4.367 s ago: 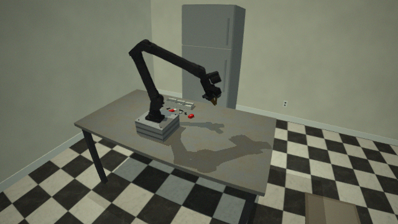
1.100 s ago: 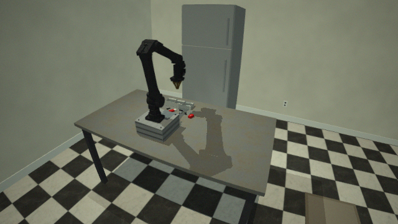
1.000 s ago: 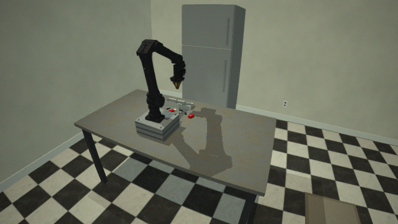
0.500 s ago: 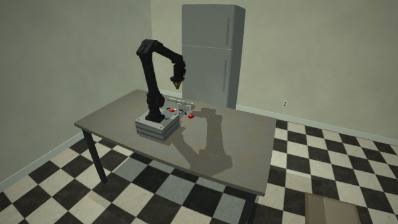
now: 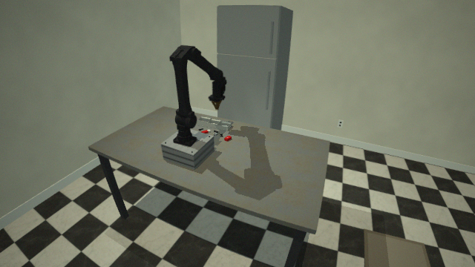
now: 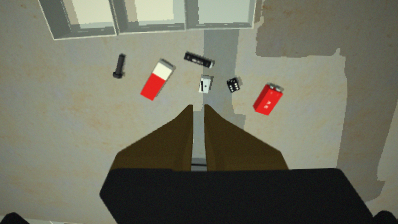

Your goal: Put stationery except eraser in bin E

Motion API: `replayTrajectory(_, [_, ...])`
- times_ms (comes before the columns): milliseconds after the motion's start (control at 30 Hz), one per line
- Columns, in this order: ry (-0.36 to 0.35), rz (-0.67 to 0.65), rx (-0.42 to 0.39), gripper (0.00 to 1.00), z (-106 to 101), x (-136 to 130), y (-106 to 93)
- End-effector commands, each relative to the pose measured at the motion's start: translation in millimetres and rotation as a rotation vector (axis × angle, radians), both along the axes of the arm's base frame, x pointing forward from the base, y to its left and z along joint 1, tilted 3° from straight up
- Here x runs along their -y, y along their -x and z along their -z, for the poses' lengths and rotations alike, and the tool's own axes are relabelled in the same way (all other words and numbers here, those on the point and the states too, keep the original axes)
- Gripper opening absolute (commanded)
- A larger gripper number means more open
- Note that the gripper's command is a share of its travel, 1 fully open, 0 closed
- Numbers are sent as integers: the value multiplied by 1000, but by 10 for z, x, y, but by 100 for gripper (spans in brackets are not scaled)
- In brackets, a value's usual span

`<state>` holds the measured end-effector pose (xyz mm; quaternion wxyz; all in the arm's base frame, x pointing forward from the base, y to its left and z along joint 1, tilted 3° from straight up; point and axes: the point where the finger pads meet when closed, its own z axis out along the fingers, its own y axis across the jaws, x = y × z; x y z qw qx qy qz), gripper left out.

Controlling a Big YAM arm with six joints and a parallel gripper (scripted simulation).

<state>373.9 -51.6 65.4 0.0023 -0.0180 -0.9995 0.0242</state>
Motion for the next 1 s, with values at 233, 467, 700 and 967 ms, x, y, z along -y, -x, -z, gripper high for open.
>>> replayTrajectory(233, [8,-29,39,8,435,269,-675])
replayTrajectory(467, [9,-29,36,8,856,437,-1008])
replayTrajectory(700, [-1,-52,-19,8,952,286,-774])
replayTrajectory(967, [5,-30,20,8,837,361,-905])
